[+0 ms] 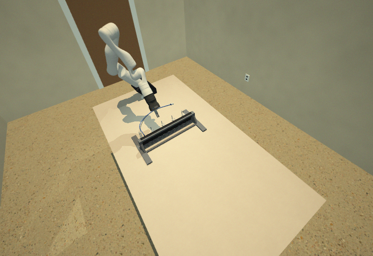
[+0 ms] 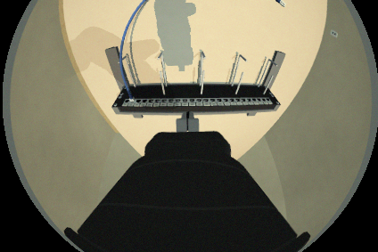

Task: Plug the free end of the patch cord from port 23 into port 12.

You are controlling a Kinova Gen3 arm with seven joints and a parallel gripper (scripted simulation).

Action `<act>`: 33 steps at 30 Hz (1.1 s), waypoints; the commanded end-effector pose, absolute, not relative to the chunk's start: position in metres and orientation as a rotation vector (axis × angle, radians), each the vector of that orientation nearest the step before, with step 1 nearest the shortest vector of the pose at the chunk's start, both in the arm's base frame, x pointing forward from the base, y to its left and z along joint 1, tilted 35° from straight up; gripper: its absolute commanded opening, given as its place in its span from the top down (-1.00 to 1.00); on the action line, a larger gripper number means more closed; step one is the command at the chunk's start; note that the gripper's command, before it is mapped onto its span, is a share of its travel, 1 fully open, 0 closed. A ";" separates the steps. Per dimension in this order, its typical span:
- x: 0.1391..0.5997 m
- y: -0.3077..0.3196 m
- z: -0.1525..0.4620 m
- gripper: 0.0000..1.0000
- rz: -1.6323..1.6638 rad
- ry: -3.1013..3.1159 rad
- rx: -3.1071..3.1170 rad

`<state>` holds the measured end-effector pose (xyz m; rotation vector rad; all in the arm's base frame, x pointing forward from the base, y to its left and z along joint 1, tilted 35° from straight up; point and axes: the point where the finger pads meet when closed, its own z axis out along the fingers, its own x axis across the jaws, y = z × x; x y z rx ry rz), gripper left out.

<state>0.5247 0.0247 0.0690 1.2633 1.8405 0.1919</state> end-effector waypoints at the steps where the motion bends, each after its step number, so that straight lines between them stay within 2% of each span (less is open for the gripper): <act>1: 0.539 0.005 0.055 1.00 0.175 1.820 1.282; 6: 0.551 -0.001 0.045 1.00 0.175 1.821 1.282; 33: 0.549 -0.005 0.043 1.00 0.170 1.818 1.289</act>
